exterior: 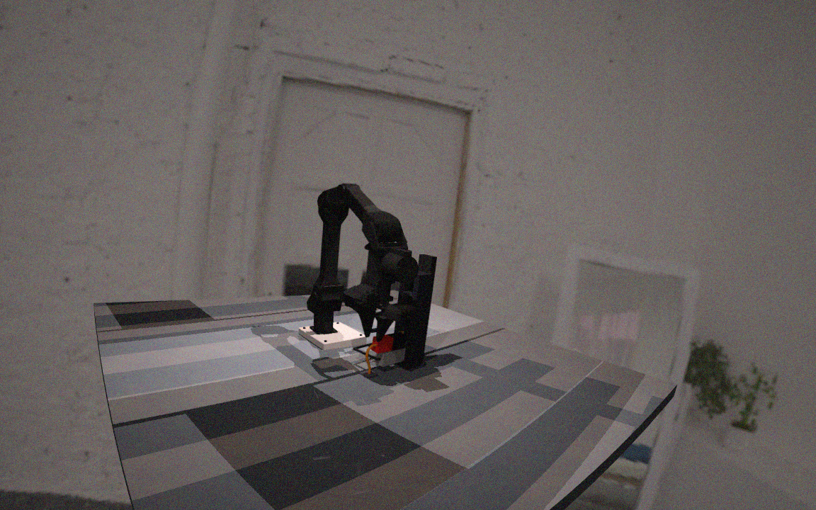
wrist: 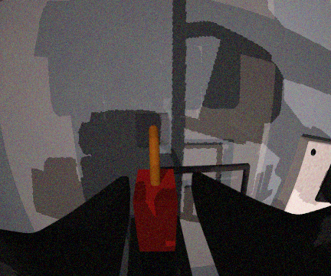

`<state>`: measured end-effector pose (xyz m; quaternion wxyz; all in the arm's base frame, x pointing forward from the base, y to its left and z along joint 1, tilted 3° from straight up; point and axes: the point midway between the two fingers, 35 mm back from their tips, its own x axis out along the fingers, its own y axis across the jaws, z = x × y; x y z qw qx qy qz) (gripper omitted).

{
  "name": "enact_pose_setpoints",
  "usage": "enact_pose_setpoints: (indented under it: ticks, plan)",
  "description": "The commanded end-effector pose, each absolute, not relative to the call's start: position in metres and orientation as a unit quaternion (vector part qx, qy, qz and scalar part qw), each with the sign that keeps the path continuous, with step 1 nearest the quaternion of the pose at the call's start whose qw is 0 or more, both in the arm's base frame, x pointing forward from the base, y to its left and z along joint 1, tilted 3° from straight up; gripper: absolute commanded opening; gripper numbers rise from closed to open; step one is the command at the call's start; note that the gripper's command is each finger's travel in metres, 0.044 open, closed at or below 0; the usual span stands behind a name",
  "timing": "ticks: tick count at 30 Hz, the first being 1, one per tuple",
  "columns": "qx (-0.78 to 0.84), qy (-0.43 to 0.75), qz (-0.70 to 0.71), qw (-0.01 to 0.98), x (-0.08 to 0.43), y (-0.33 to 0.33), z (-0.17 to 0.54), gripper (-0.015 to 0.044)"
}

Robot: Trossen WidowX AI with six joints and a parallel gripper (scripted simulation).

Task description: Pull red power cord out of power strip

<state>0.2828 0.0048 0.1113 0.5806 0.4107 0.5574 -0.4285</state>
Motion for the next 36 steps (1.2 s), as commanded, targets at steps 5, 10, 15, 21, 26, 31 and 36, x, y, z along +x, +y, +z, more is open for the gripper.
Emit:
enact_pose_setpoints:
  ticks: [5,10,15,21,26,31,36]
  plan:
    - [0.412,0.549,-0.432,0.584,0.283,0.006,0.117,0.016]
    - [0.413,0.55,-0.432,0.584,0.282,0.012,0.116,0.016]
    - [0.413,0.55,-0.432,0.584,0.28,0.02,0.116,0.016]
    - [0.413,0.55,-0.432,0.584,0.279,0.024,0.114,0.016]
    - [0.413,0.55,-0.432,0.584,0.279,0.023,0.108,0.016]
    - [0.413,0.55,-0.432,0.584,0.279,0.023,0.104,0.016]
    - [0.414,0.551,-0.429,0.584,0.279,0.024,0.106,0.0055]
